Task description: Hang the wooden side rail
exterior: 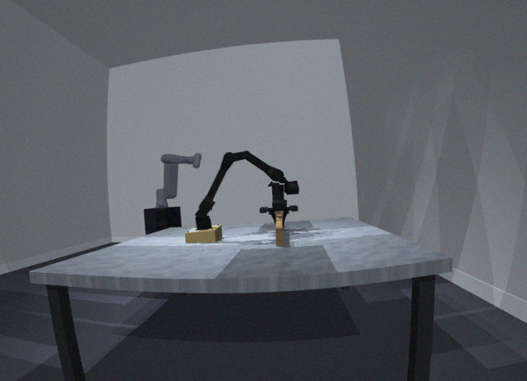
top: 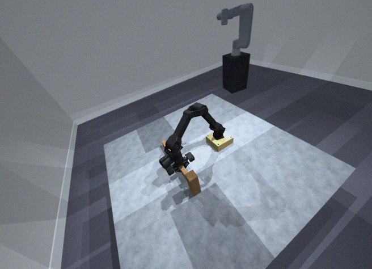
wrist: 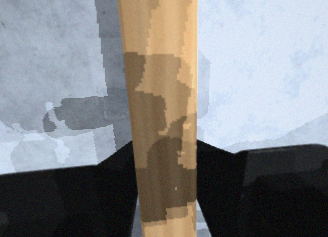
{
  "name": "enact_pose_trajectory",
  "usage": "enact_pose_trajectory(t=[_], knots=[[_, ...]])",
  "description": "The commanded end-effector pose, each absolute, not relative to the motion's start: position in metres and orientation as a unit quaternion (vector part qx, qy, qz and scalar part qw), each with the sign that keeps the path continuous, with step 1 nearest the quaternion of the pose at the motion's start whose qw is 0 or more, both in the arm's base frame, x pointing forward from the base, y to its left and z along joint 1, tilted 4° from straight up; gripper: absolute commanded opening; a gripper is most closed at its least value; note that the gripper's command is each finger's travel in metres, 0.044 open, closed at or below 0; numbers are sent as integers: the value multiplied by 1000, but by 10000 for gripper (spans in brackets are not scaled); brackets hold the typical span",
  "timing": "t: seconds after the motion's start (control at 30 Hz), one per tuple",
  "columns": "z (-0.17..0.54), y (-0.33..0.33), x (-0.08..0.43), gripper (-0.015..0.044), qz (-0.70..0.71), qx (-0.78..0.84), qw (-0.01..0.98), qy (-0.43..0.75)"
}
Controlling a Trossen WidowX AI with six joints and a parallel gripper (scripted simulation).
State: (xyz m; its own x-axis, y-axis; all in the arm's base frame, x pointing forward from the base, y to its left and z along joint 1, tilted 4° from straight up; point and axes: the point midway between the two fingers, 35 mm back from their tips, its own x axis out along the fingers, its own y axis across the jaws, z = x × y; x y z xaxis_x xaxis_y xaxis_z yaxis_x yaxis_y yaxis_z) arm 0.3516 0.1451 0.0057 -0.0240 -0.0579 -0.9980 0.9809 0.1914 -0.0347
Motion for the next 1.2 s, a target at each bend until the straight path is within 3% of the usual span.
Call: enact_pose_trajectory(t=[0.0,1.17], knots=[[8,148,353,0,-466,433,553,538],[9,151,352,0,-466,433,553,538]])
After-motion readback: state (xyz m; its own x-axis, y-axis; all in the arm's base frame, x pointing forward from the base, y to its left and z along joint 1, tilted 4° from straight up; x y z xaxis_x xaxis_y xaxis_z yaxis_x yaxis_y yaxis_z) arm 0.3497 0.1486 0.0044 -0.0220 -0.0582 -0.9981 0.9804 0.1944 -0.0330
